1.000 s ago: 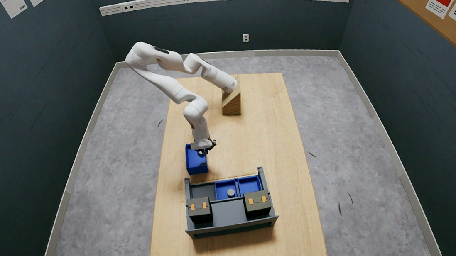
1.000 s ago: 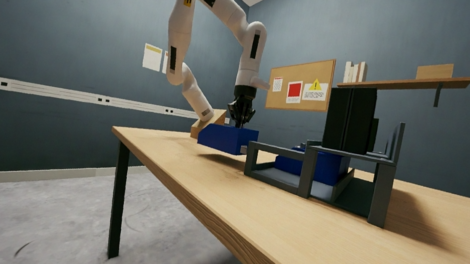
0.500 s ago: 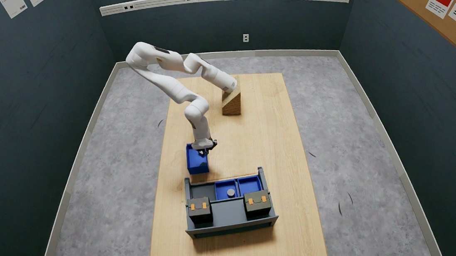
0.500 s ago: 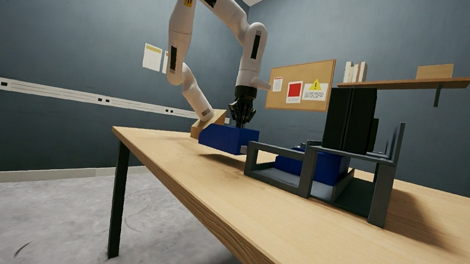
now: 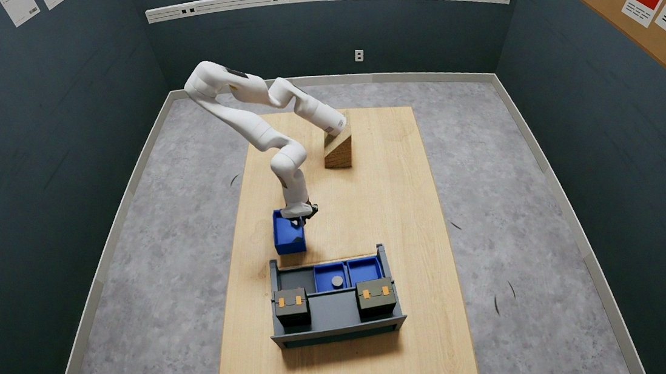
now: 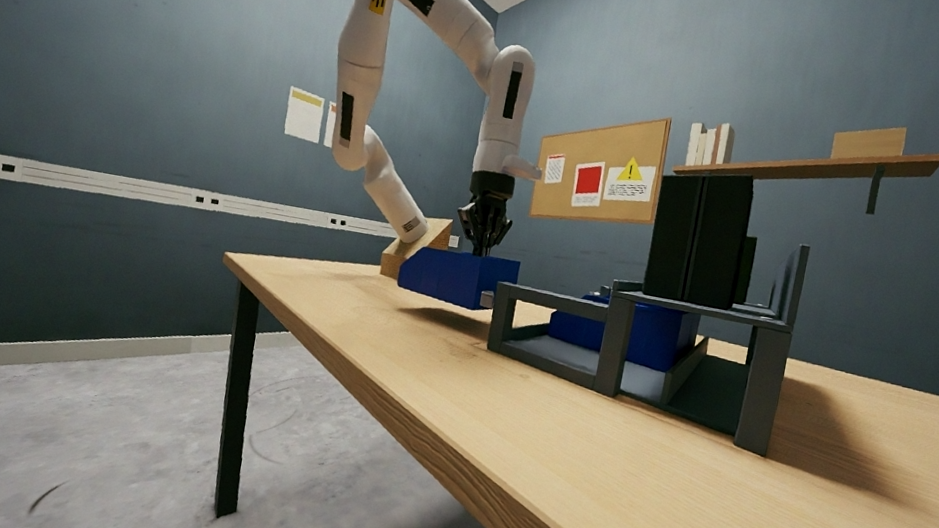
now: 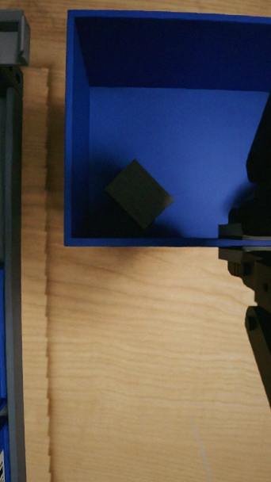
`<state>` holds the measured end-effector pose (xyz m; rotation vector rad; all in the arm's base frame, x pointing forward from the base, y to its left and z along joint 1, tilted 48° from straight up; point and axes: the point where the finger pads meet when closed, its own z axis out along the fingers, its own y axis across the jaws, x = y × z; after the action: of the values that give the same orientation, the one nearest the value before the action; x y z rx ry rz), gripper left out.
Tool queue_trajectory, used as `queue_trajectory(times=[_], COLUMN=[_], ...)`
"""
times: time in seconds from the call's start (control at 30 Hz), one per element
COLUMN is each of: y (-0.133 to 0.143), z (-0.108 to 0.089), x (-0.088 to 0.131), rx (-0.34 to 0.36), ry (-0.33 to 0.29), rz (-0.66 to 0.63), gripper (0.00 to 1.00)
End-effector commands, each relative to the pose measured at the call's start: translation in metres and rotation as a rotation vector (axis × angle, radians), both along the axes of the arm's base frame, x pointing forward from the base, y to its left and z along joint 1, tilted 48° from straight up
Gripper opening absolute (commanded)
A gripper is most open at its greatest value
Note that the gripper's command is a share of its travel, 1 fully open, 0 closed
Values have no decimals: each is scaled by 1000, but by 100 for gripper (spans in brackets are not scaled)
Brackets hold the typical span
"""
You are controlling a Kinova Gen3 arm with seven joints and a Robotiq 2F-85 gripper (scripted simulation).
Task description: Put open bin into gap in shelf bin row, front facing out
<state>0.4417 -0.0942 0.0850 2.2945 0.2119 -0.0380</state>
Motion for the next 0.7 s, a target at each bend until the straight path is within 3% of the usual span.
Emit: queue_trajectory(times=[0.0,0.5,0.67], y=[2,3,10], z=[0,-1,-7], x=[1,1,44], rx=[1,2,2], ry=[-2,-3,-3], rz=[2,3,3], gripper=[10,10,10])
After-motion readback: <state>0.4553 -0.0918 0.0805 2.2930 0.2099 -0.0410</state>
